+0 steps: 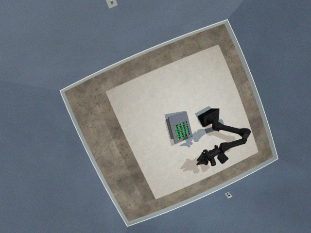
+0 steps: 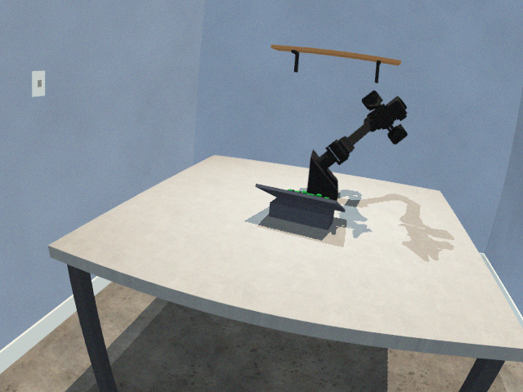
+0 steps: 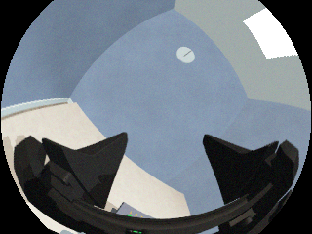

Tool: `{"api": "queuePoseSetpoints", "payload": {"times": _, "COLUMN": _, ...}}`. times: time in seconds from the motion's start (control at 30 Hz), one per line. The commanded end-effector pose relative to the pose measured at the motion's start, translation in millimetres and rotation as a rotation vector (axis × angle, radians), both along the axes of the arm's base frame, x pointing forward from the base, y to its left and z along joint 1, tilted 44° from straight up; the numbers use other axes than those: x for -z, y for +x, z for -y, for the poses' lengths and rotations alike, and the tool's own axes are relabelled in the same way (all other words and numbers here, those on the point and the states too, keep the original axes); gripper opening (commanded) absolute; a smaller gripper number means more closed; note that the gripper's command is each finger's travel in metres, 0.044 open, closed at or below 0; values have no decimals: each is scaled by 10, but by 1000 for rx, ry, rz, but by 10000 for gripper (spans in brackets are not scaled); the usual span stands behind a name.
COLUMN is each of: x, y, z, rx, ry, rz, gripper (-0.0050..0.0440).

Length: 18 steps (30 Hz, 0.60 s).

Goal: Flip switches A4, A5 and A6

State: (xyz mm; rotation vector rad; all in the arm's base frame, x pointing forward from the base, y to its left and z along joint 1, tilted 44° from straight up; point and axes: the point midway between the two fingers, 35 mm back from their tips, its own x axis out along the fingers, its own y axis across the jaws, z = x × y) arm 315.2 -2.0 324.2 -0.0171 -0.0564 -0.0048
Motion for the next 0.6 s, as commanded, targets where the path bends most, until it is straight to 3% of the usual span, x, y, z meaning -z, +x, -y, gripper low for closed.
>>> {"api": "queuePoseSetpoints", "payload": {"times": 0.0, "x": 0, "y": 0, "z": 0, "rx": 0, "ry": 0, "rz": 0, "gripper": 400}}
{"api": "queuePoseSetpoints", "payload": {"times": 0.53, "x": 0, "y": 0, "z": 0, "rx": 0, "ry": 0, "rz": 0, "gripper": 400}}
{"api": "queuePoseSetpoints", "payload": {"times": 0.57, "x": 28, "y": 18, "z": 2, "rx": -3, "ry": -1, "rz": -13, "gripper": 376}}
